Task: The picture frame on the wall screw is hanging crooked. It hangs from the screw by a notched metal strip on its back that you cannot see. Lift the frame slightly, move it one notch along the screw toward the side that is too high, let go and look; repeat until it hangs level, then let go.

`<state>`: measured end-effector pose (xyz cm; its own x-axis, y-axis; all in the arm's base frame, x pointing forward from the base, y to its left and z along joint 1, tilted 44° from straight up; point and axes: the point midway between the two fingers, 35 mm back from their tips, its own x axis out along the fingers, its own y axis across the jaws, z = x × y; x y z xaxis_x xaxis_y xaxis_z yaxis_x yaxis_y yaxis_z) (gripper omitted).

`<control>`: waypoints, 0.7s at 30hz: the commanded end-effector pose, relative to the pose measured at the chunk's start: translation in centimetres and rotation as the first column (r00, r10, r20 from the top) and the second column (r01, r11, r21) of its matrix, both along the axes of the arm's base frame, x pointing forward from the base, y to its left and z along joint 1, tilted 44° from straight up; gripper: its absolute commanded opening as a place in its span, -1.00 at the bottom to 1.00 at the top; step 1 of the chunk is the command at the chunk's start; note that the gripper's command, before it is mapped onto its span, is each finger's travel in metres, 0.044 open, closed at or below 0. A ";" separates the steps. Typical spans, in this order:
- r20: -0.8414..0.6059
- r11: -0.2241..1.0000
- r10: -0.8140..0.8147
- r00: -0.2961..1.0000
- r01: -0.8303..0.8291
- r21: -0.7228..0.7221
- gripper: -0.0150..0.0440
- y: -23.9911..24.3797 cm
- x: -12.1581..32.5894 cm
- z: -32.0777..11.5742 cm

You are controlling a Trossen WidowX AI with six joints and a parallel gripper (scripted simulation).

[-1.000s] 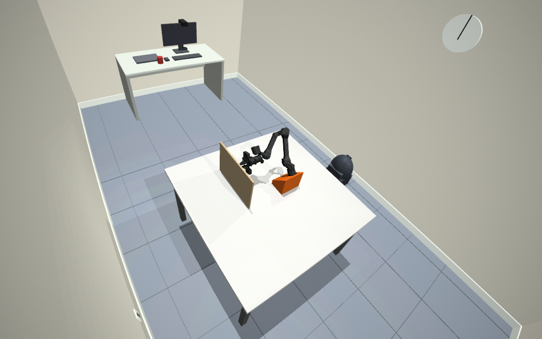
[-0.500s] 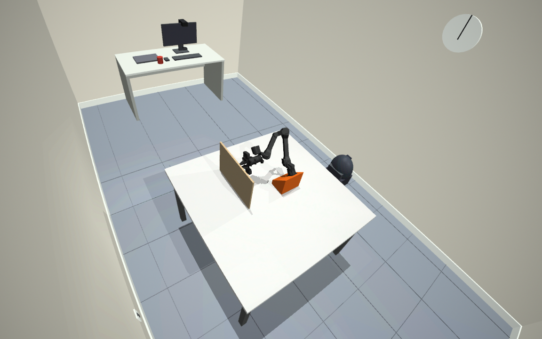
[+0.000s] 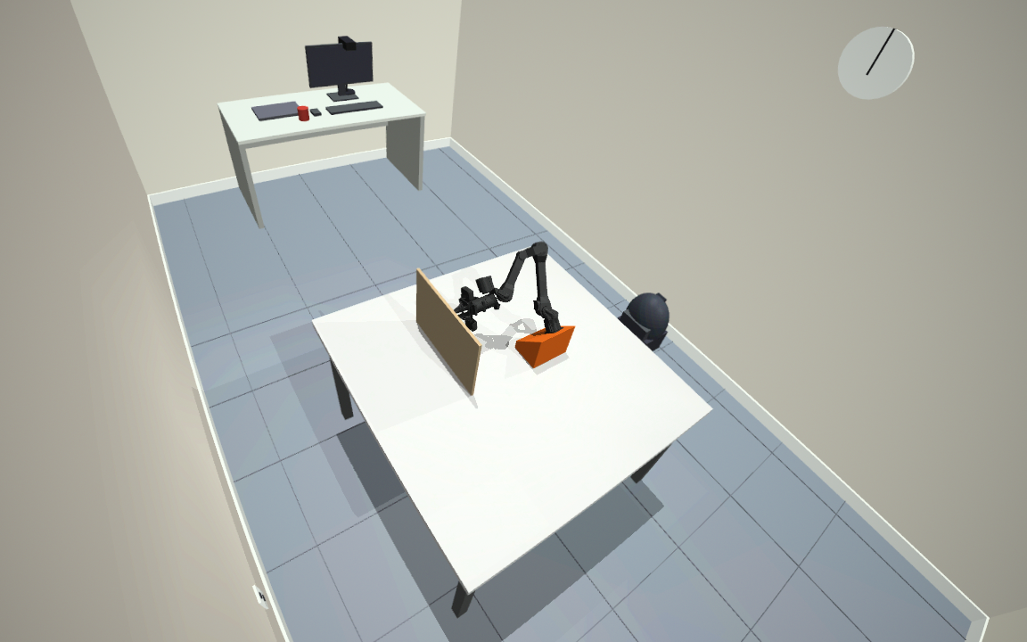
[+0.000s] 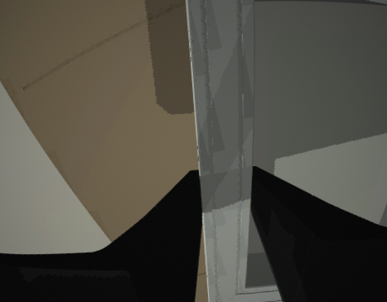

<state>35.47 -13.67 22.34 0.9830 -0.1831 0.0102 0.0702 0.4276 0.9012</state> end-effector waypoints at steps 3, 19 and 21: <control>0.011 1.000 0.013 1.000 -0.013 -0.005 -0.49 0.4 0.1 0.3; 0.011 1.000 0.013 1.000 -0.013 -0.004 -0.49 0.9 0.2 0.2; 0.011 1.000 0.013 1.000 -0.013 -0.004 -0.49 0.9 0.2 0.1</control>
